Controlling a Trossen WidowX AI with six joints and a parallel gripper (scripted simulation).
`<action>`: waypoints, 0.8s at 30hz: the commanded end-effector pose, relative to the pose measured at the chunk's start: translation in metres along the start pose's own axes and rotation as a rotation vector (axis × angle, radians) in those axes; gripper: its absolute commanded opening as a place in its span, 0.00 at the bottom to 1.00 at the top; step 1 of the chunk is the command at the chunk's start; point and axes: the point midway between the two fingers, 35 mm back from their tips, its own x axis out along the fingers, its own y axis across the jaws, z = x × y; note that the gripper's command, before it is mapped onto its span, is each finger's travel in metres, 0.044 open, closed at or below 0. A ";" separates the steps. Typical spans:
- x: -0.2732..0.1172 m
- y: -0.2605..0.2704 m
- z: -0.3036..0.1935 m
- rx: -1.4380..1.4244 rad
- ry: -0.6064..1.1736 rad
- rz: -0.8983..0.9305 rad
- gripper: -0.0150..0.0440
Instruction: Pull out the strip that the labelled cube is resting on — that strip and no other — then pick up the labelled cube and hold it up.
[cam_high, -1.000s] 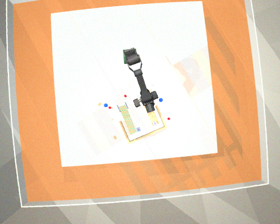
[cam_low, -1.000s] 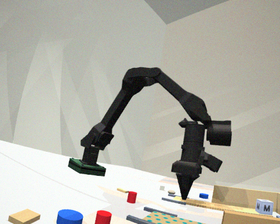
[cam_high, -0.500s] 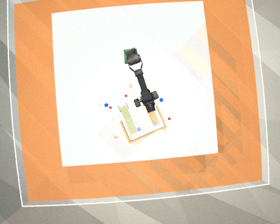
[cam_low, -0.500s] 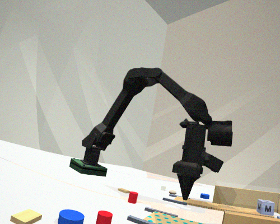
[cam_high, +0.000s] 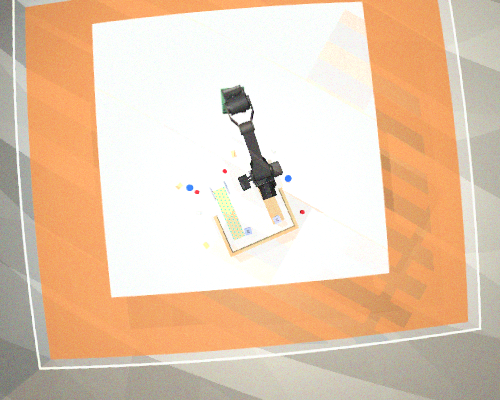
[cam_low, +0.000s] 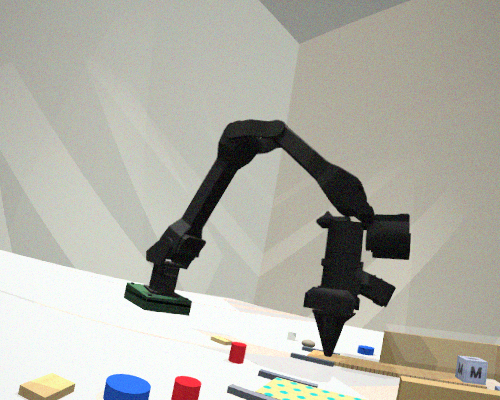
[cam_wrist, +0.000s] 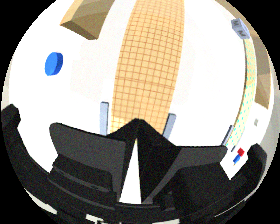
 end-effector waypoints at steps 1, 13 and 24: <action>0.004 0.000 -0.011 -0.006 0.017 0.002 0.25; 0.005 0.000 -0.029 -0.006 0.019 0.002 0.25; 0.005 0.000 -0.046 -0.006 0.020 0.002 0.25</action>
